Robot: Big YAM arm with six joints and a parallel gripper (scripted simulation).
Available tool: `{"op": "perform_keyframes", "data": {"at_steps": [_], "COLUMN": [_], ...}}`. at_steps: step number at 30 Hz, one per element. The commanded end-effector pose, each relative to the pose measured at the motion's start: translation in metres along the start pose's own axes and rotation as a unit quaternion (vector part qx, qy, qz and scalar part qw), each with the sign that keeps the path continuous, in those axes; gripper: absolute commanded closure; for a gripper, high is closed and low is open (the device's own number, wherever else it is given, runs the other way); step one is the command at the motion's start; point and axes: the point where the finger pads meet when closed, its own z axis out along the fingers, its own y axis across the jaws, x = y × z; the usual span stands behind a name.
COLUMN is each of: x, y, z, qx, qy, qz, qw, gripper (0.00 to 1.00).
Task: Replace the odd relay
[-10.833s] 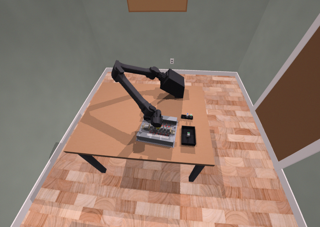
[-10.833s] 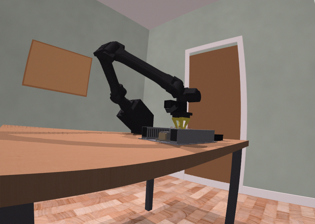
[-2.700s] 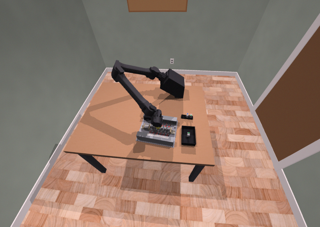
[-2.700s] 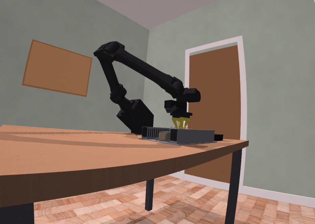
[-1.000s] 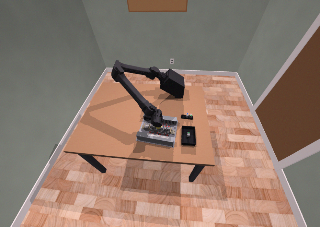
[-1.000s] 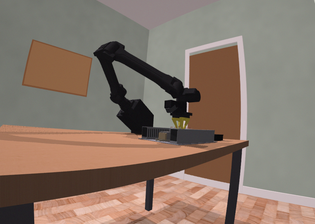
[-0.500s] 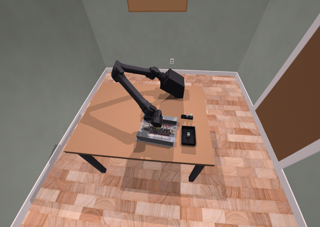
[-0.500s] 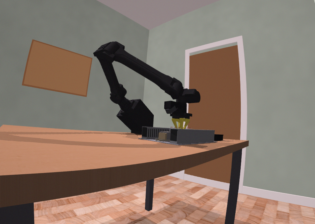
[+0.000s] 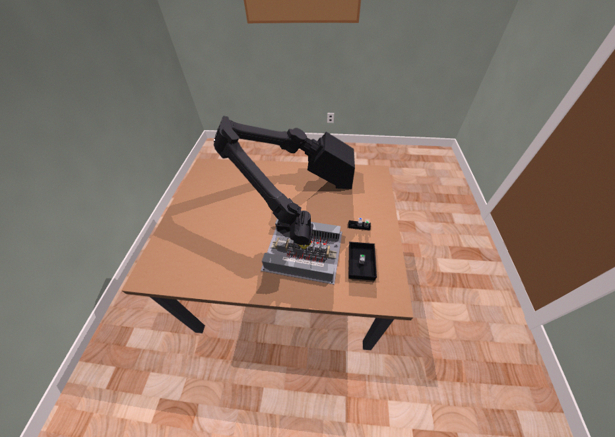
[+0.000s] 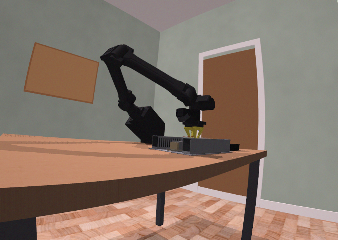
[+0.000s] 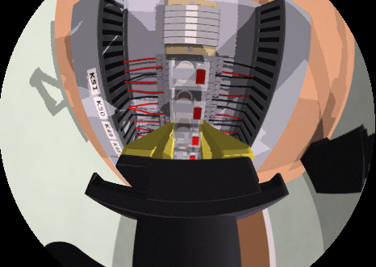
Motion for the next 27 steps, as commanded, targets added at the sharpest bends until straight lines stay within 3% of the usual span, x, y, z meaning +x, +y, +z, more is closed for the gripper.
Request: {"op": "perform_keyframes", "data": {"at_steps": [1,9,18,27], "x": [-0.006,-0.006,-0.006,-0.007], "y": [0.008,0.008,0.007,0.006], "z": [0.032,0.032,0.01,0.008], "qx": [0.014,0.014,0.017,0.019], "qy": [0.004,0.004,0.004,0.002], "qz": [0.024,0.024,0.026,0.026], "qw": [1.0,1.0,1.0,0.999], "gripper": [1.0,1.0,1.0,1.0]}}
